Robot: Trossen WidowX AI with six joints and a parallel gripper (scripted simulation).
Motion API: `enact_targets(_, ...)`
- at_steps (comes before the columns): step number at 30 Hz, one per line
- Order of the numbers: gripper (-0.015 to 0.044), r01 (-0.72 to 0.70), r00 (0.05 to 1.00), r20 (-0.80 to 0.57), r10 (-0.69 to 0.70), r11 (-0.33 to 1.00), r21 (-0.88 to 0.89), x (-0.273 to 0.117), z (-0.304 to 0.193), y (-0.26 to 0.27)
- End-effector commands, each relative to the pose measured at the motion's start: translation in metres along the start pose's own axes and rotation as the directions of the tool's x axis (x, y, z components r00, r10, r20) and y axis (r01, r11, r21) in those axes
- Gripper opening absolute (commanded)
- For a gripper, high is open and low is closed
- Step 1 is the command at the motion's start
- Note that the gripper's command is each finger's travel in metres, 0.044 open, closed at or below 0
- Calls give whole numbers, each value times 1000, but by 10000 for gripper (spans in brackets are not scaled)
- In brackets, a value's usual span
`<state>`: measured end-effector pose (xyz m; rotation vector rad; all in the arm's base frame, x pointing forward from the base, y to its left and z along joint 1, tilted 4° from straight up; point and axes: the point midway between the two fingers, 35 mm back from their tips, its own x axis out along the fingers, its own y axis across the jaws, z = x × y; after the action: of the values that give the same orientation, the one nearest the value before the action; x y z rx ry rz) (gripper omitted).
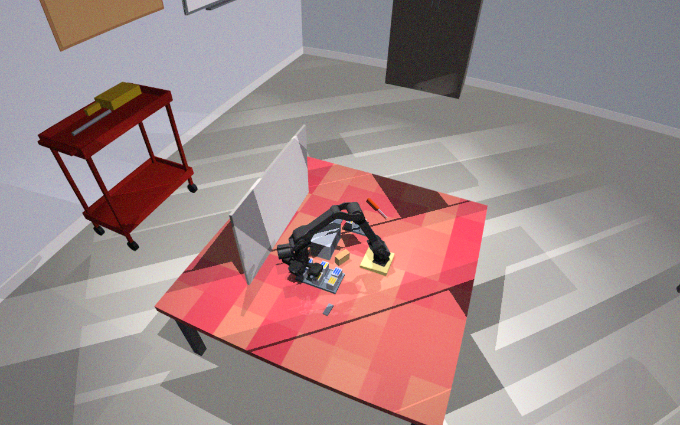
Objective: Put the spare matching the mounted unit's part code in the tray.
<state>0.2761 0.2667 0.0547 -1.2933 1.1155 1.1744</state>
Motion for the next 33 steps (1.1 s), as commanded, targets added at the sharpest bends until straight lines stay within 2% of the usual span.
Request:
enact_targets(1,300,-1,1000,-5,1,1000,-4,2,-1,1)
enact_targets(6,300,-1,1000,-5,1,1000,-4,2,-1,1)
enact_targets(11,169,-1,1000,-1,1,1000,0,1,0,1)
enact_targets(18,122,-1,1000,-1,1,1000,0,1,0,1)
enact_targets(23,0,-1,1000,-1,1,1000,0,1,0,1)
enact_targets(33,0,-1,1000,-2,1,1000,-1,-8,0,0)
